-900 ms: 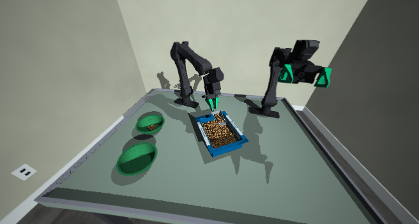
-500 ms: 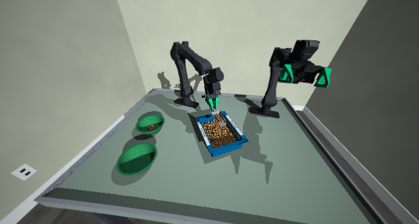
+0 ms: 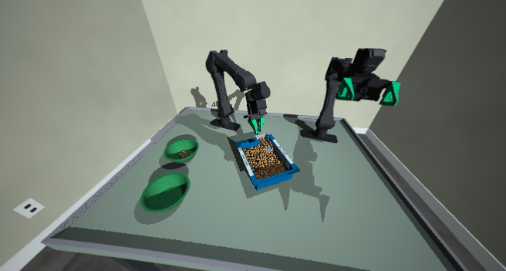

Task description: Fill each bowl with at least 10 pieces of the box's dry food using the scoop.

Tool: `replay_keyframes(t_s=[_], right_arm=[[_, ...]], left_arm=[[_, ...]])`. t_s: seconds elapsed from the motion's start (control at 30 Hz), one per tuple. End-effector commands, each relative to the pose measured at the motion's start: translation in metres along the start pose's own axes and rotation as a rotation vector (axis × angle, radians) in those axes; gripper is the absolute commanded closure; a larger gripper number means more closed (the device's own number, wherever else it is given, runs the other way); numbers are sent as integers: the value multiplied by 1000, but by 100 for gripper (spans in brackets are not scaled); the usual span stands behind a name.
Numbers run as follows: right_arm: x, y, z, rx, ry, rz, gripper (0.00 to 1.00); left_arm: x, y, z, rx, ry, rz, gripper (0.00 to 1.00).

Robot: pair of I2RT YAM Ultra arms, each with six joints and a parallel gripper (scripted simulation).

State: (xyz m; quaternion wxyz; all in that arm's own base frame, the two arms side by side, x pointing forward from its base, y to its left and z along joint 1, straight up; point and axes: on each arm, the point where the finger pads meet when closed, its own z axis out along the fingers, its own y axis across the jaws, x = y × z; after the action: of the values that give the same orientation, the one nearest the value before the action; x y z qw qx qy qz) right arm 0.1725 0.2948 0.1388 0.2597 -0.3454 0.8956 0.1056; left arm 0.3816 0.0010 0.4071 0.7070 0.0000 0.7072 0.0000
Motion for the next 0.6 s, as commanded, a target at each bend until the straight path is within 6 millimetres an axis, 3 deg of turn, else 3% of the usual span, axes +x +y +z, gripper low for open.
replay_keyframes(t_s=[0.0, 0.5, 0.53, 0.57], right_arm=[[-14, 2, -9, -11, -49, 11, 100], [-14, 2, -9, -12, -51, 11, 100], [3, -11, 1, 19, -8, 10, 100], [-6, -11, -4, 12, -31, 15, 100]], left_arm=[[-14, 0, -4, 0, -36, 0, 0], [-14, 0, -4, 0, -36, 0, 0], [-14, 0, -4, 0, -36, 0, 0], [-14, 0, -4, 0, -36, 0, 0]])
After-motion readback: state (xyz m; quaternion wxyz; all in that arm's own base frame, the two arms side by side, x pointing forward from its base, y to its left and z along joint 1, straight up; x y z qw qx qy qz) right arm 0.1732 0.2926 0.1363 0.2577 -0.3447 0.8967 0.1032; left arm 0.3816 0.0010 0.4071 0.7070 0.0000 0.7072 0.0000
